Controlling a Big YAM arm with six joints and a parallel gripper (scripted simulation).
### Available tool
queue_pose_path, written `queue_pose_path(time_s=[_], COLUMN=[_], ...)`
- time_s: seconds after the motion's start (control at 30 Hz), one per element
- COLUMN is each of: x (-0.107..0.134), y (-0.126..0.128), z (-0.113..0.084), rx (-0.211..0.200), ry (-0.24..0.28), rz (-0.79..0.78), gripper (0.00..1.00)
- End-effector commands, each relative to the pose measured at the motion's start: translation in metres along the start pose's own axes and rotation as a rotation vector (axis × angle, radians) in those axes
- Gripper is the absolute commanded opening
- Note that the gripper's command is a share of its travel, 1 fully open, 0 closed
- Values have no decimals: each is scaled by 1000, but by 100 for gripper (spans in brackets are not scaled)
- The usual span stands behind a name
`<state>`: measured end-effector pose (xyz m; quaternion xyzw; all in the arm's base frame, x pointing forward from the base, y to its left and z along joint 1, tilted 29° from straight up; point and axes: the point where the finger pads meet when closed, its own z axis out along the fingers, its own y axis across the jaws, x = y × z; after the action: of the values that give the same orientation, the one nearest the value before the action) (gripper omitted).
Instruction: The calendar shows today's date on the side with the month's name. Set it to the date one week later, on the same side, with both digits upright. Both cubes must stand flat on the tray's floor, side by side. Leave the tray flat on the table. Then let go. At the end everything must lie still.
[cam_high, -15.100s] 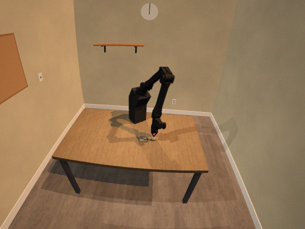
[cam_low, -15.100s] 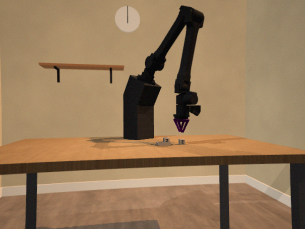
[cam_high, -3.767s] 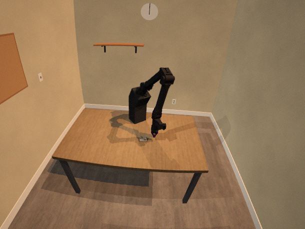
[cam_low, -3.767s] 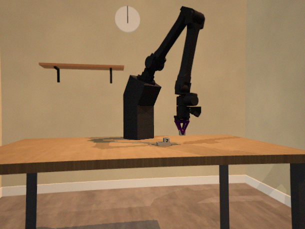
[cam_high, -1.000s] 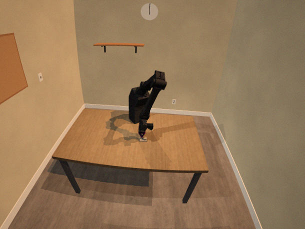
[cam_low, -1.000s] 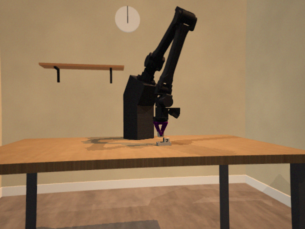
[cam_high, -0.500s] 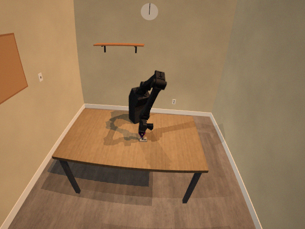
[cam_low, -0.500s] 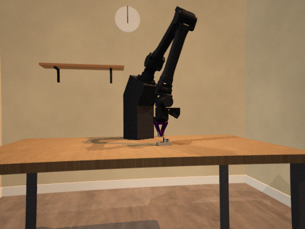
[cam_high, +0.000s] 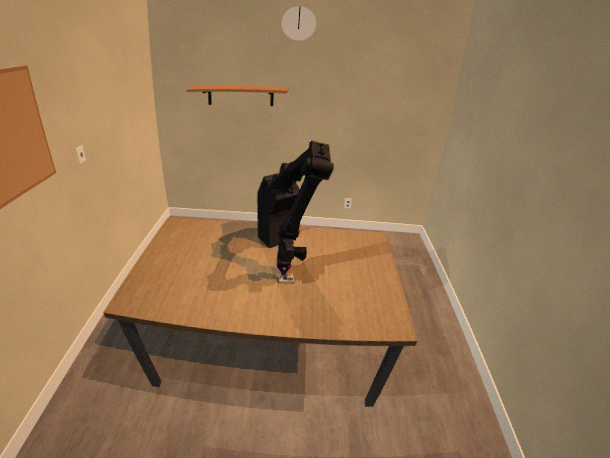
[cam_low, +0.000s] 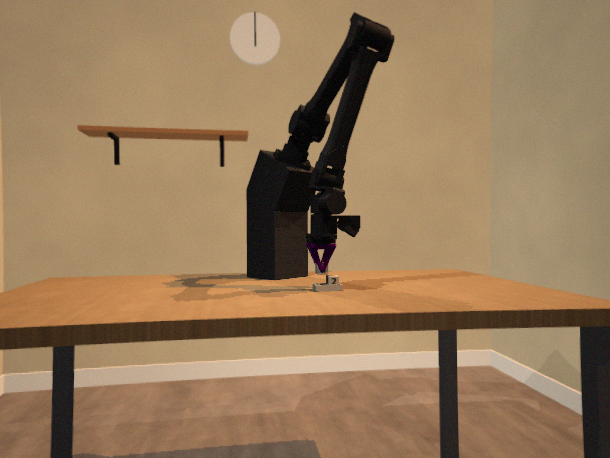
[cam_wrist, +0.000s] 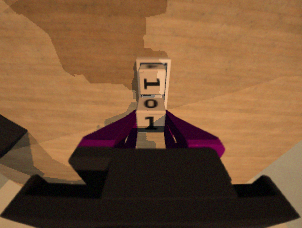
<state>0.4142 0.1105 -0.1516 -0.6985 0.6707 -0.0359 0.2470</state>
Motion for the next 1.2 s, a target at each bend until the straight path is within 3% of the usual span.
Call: queue_pose_path(time_s=[0.0,1.17], x=[-6,-1], y=[-14,-17], z=[-3,-5], rx=[31,28], ry=[-9,-6], rz=[-6,-12], gripper=[26,26])
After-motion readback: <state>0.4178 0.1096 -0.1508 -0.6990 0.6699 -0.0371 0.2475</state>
